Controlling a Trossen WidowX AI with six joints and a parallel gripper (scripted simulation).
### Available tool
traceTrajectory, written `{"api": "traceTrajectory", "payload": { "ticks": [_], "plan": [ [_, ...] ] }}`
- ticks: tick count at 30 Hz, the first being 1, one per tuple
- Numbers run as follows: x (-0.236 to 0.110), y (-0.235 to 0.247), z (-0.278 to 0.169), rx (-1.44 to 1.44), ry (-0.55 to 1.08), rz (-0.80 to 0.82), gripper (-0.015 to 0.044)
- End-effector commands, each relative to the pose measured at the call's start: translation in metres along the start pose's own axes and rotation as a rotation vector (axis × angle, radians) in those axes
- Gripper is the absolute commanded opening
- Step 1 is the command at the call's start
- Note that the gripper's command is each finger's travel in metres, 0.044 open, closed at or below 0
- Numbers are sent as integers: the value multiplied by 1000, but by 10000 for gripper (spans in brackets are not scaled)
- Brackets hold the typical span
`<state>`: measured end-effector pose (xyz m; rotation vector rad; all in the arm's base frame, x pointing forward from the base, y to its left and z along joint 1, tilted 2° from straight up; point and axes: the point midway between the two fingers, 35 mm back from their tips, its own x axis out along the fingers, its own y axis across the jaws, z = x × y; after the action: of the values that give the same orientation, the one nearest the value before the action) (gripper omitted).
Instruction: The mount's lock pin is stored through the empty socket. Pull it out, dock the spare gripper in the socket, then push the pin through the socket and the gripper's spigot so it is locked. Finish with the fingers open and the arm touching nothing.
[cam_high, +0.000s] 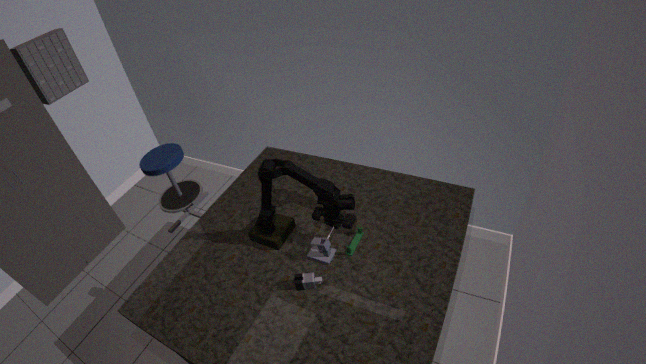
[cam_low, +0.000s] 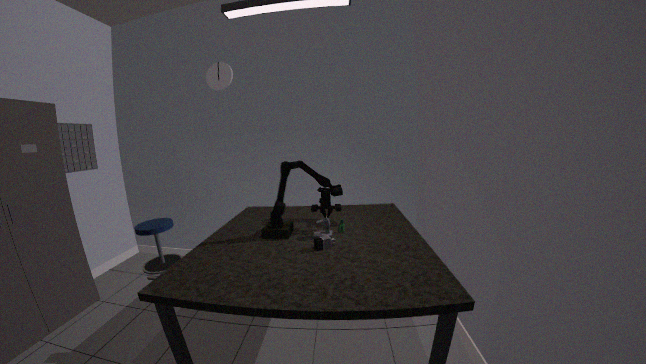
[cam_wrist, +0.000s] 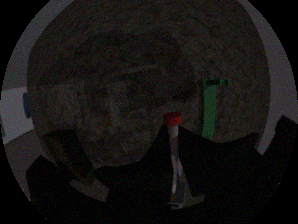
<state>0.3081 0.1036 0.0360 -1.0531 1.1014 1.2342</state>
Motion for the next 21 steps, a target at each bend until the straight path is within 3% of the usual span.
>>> {"api": "traceTrajectory", "payload": {
  "ticks": [1,21],
  "plan": [
    [0,0,3,6,0,-1,0],
    [2,-1,19,7,2,1,0]
  ]
}}
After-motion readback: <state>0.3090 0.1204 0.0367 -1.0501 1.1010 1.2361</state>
